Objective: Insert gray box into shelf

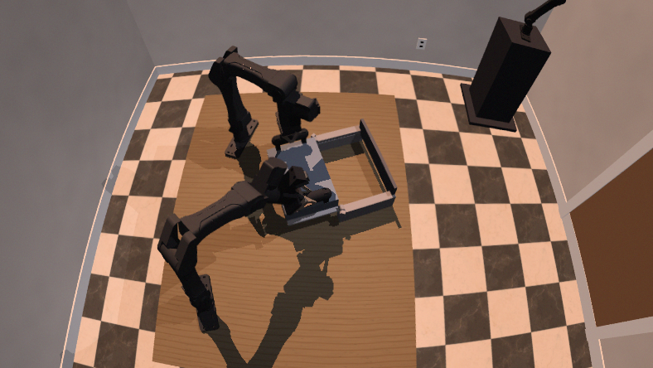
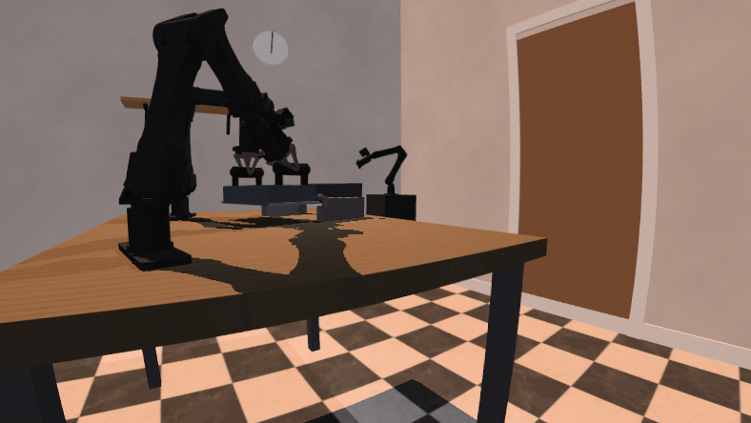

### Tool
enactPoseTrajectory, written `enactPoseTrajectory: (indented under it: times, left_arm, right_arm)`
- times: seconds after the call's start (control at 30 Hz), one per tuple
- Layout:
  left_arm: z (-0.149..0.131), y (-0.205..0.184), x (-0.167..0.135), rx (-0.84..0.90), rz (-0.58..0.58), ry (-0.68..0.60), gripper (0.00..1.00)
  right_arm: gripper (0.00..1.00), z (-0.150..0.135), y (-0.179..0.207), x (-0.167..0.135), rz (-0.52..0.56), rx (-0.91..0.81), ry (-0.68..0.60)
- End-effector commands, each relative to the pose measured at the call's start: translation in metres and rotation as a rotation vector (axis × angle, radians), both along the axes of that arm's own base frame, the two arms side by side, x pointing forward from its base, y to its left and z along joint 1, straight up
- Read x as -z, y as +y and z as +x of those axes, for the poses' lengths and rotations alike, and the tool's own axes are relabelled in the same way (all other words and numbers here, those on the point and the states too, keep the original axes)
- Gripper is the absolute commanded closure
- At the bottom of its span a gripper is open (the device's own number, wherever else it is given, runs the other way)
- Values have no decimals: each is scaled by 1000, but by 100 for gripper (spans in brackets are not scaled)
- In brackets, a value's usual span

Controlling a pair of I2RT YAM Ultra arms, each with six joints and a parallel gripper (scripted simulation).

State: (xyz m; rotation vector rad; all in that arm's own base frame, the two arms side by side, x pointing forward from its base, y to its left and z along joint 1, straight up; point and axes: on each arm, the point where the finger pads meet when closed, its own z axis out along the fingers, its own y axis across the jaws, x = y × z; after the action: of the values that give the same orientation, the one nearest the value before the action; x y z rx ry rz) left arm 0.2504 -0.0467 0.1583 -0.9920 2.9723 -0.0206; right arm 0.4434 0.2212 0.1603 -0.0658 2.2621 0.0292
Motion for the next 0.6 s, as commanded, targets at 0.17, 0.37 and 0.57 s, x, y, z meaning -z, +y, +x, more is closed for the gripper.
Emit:
enactPoseTrajectory:
  times: [0.17,0.37,0.57]
  left_arm:
    - [42,14,-32,-26,3,-186,84]
    - [43,17,-34,-47,3,-183,84]
    - [49,21,-29,-24,8,-168,84]
  right_arm:
    - [84,30,-1,-50,50,24,-123]
    - [84,34,-2,-53,55,27,-128]
    - [84,41,-1,-46,49,24,-116]
